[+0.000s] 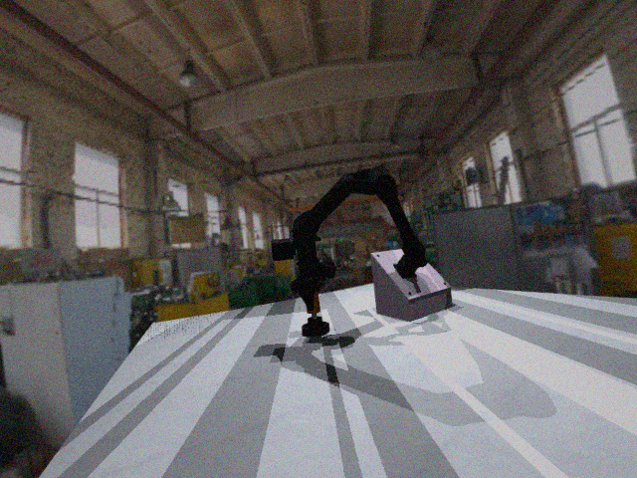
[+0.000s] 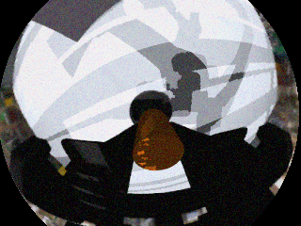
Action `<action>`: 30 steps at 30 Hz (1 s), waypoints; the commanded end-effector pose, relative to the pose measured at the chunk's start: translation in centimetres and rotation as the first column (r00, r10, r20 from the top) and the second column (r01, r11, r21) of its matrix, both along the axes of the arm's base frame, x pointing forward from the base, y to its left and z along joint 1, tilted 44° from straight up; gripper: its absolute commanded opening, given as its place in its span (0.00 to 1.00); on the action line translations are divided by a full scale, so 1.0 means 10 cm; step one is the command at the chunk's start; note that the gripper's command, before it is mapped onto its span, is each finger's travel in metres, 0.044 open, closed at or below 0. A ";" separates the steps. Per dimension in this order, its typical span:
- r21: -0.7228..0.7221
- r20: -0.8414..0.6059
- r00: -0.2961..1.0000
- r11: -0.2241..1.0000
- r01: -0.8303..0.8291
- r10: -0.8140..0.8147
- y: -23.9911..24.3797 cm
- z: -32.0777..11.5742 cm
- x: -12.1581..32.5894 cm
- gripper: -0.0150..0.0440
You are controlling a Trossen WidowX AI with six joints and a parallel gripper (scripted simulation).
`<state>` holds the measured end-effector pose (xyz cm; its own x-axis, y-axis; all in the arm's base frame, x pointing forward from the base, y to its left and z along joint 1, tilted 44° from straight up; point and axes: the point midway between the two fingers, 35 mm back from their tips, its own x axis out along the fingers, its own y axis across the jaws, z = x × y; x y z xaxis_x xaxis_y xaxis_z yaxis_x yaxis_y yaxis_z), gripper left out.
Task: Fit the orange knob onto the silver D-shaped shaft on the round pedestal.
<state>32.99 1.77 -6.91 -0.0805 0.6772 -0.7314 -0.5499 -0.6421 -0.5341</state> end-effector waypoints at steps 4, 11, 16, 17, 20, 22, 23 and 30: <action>0.001 0.001 1.000 1.000 0.006 -0.006 -0.01 -0.02 -0.02 0.25; 0.001 0.001 1.000 1.000 0.006 -0.006 0.00 -0.02 -0.01 0.25; 0.001 0.001 1.000 1.000 0.006 -0.006 0.01 -0.02 -0.01 0.25; 0.001 0.001 1.000 1.000 0.006 -0.006 0.01 -0.02 -0.01 0.25; 0.001 0.001 1.000 1.000 0.006 -0.006 -0.01 0.02 0.00 0.25; 0.001 0.001 1.000 1.000 0.006 -0.006 -0.01 0.03 0.00 0.25; 0.001 0.001 1.000 1.000 0.006 -0.006 -0.01 0.03 0.00 0.25; -0.034 -0.161 0.970 0.983 0.181 -0.184 -0.01 0.03 0.01 0.25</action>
<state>32.77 1.81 -6.75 -0.0832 0.6778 -0.7305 -0.6550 -0.5897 -0.4725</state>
